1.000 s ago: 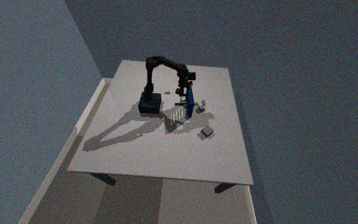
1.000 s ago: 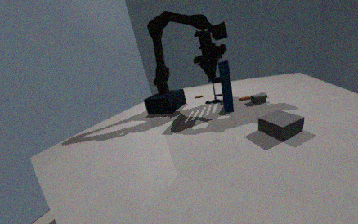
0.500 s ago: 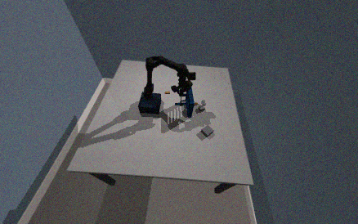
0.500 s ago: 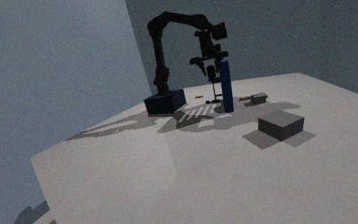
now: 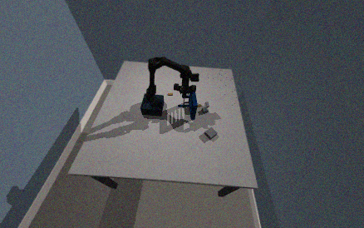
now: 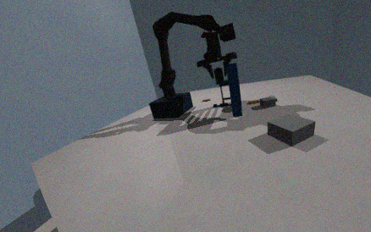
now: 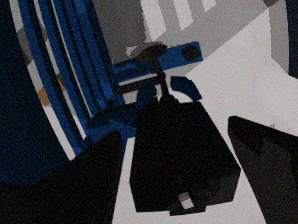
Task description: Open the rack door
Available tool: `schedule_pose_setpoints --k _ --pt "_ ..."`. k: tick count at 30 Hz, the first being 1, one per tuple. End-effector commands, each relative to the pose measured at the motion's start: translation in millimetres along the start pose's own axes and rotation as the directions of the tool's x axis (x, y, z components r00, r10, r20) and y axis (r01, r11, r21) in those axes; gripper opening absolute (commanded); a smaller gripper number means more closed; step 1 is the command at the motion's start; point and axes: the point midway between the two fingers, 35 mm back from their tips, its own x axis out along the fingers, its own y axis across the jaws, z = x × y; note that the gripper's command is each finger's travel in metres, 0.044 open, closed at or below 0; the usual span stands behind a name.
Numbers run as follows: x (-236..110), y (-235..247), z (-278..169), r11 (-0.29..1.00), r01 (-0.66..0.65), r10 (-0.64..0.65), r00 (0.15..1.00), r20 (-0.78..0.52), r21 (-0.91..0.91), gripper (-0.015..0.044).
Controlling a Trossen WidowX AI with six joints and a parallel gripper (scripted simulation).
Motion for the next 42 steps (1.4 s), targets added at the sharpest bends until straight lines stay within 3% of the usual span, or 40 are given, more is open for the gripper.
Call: schedule_pose_setpoints --k 1,42 --pt "0.2 0.7 0.7 0.999 -0.002 0.002 1.0 0.004 0.04 0.0292" --pt "0.2 0.7 0.7 0.999 -0.002 0.002 1.0 0.004 0.04 0.0032"
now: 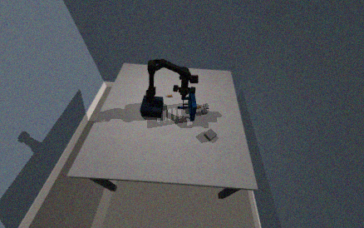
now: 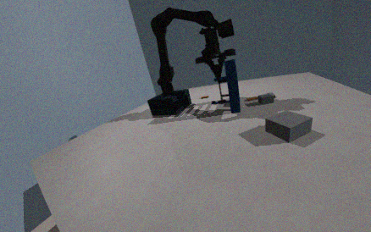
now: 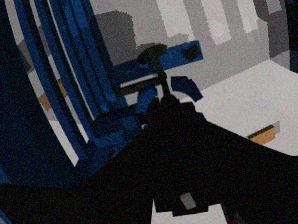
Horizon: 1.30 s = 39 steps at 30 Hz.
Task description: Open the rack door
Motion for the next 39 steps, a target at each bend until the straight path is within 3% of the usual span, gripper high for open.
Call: schedule_pose_setpoints --k 1,6,18,39 --pt "0.1 0.0 0.5 1.0 0.0 0.0 1.0 0.003 0.001 0.0026" --pt "0.1 -0.4 0.8 1.0 0.0 0.0 1.0 0.003 -0.012 0.002" --pt "0.1 -9.5 6.8 0.969 0.002 -0.001 1.0 0.004 -0.248 0.002" --pt "0.2 -35.7 28.2 0.807 0.006 -0.003 1.0 0.006 -0.59 0.002"
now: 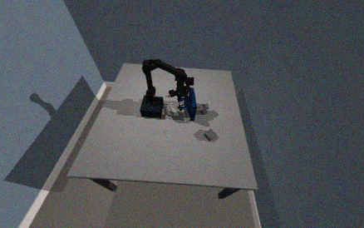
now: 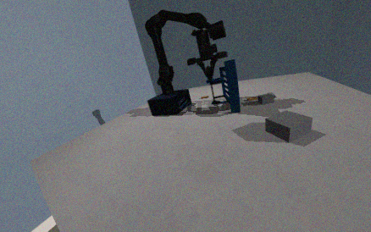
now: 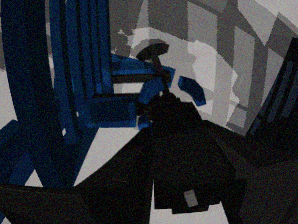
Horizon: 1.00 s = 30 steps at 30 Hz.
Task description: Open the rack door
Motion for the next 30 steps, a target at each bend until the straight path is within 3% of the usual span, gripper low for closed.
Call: schedule_pose_setpoints --k 1,30 --pt "0.3 -6.3 2.8 0.996 -0.007 0.008 1.0 0.006 -0.088 0.002" --pt "0.8 -59.6 28.2 0.884 0.002 0.003 1.0 0.009 -0.468 0.002"
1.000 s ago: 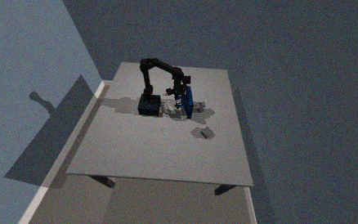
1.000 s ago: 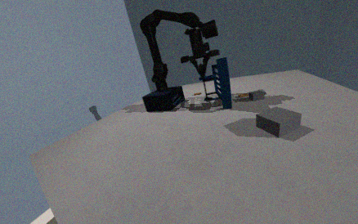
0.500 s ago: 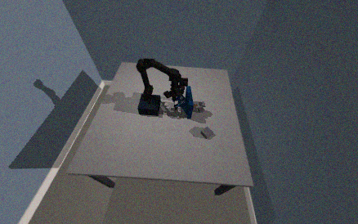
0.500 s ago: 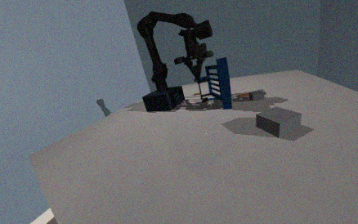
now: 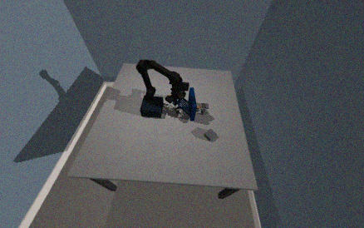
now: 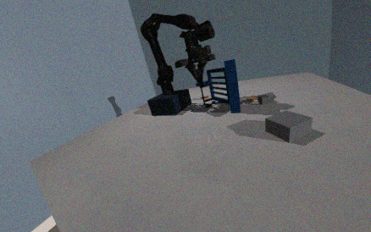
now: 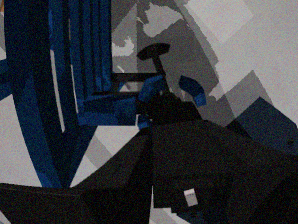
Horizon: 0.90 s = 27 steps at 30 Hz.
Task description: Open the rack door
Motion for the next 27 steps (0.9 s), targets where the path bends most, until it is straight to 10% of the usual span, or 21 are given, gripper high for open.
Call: schedule_pose_setpoints --k 1,27 --pt "0.3 -6.3 2.3 0.997 -0.006 0.007 1.0 0.005 -0.076 0.002" --pt "0.4 -51.7 20.5 0.924 0.001 0.002 1.0 0.007 -0.382 0.002"
